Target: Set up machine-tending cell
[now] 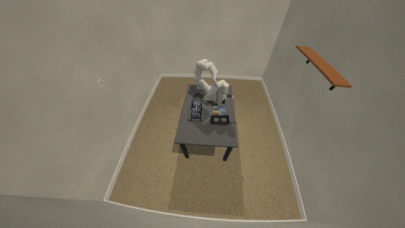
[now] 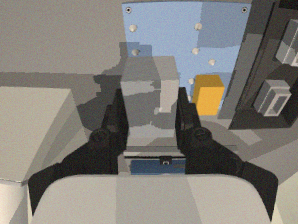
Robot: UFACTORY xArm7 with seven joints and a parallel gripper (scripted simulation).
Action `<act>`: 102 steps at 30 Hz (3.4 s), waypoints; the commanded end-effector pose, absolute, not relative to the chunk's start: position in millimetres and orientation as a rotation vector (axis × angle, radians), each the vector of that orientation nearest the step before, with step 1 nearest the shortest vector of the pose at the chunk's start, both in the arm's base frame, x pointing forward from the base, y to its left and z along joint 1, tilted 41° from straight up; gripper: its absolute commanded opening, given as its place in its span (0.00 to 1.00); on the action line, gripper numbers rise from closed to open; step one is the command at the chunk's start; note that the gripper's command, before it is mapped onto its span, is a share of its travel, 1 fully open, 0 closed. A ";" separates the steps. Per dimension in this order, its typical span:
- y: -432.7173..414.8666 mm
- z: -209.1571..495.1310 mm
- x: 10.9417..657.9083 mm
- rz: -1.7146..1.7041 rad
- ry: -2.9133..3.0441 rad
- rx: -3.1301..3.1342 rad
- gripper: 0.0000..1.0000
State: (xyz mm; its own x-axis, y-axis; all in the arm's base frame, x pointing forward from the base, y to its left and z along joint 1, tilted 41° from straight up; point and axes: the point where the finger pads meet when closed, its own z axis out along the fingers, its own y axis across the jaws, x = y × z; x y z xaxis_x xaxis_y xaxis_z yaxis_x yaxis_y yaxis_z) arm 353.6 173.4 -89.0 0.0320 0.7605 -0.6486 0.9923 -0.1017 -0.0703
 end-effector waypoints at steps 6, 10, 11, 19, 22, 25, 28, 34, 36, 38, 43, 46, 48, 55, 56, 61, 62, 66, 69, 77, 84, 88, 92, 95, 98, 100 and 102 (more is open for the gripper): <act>175.9 -85.1 356.4 -0.771 1.777 1.915 0.00; 152.0 -55.8 387.8 -0.749 1.781 1.908 0.00; 146.5 -49.7 393.9 -0.745 1.782 1.906 0.00; 98.7 -2.1 434.2 -0.725 1.781 1.900 0.00; 72.8 20.4 449.2 -0.721 1.778 1.898 0.00; 54.9 34.9 457.5 -0.720 1.776 1.898 0.00; 29.2 54.5 466.8 -0.721 1.773 1.899 0.00; -21.7 89.5 477.4 -0.730 1.766 1.905 0.00; -30.5 95.1 478.3 -0.732 1.765 1.906 0.00; -56.1 110.8 479.6 -0.739 1.761 1.911 0.00; -93.7 132.1 477.7 -0.753 1.757 1.921 0.00; -121.1 146.4 473.6 -0.764 1.755 1.929 0.00; -122.3 147.0 473.4 -0.765 1.755 1.930 0.00; -122.3 147.0 473.4 -0.765 1.755 1.930 0.00; -122.3 147.0 473.4 -0.765 1.755 1.930 0.00; -122.4 147.0 473.4 -0.765 1.755 1.930 0.00; -122.4 147.0 473.4 -0.765 1.755 1.930 0.00; -122.6 147.1 473.5 -0.764 1.755 1.930 0.00; -122.9 147.3 473.6 -0.764 1.754 1.930 0.00; -123.7 147.6 473.9 -0.764 1.753 1.931 0.00; -124.4 147.9 474.2 -0.764 1.752 1.931 0.00; -124.5 148.0 474.2 -0.764 1.752 1.931 0.00; -124.5 148.0 474.3 -0.764 1.752 1.931 0.00; -124.5 148.0 474.3 -0.764 1.752 1.931 0.00; -124.5 148.0 474.3 -0.764 1.752 1.931 0.00; -124.5 148.0 474.3 -0.764 1.752 1.931 0.00; -124.5 148.0 474.3 -0.764 1.752 1.931 0.00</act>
